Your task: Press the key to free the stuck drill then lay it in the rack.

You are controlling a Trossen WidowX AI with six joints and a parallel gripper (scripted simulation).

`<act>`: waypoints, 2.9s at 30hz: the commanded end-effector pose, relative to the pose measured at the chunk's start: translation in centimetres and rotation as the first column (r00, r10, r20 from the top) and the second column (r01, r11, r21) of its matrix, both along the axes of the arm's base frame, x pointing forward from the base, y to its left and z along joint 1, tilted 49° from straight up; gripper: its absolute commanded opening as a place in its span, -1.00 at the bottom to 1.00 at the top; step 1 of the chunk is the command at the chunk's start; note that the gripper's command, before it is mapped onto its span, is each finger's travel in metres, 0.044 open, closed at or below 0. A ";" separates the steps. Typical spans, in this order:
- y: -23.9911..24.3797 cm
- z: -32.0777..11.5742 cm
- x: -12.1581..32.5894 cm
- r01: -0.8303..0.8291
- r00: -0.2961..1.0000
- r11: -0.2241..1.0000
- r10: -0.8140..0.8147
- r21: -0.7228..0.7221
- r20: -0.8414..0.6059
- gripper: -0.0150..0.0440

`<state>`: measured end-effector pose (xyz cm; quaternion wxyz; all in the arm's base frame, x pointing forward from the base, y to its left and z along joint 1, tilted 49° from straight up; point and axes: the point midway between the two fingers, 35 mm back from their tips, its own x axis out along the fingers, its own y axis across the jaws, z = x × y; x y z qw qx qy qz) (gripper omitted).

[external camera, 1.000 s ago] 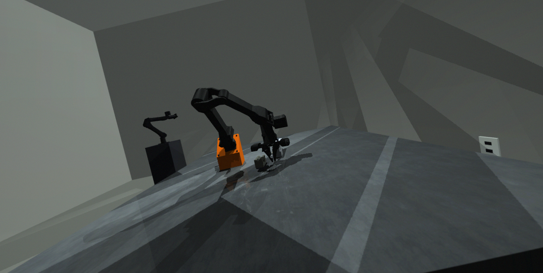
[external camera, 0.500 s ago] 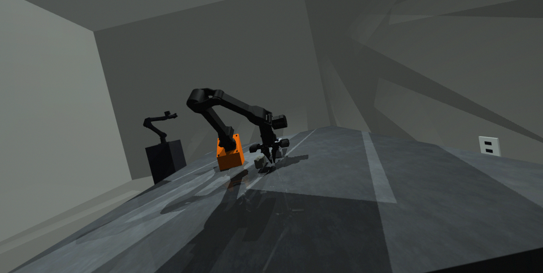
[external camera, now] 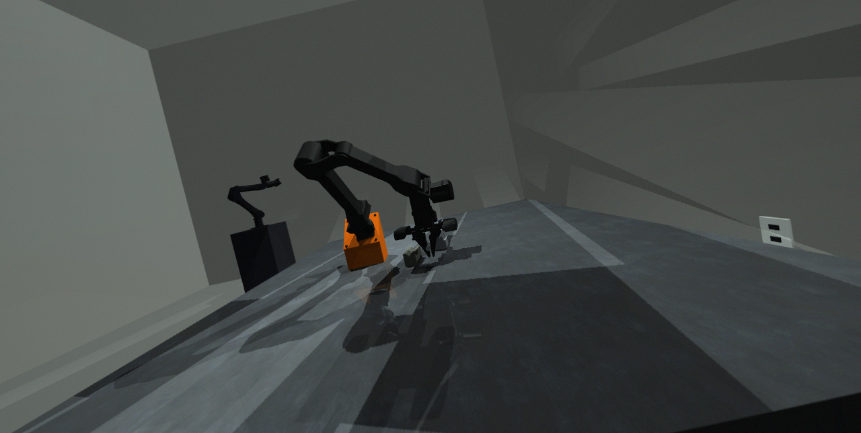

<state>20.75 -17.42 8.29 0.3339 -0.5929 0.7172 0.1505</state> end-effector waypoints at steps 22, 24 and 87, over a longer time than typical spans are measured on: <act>1.2 0.7 0.0 -0.001 1.000 1.000 0.001 0.002 0.006 -0.49; 1.3 0.8 0.0 -0.001 1.000 1.000 0.001 0.002 0.006 -0.49; 3.4 1.6 -2.1 -0.001 1.000 1.000 0.001 0.004 0.005 -0.49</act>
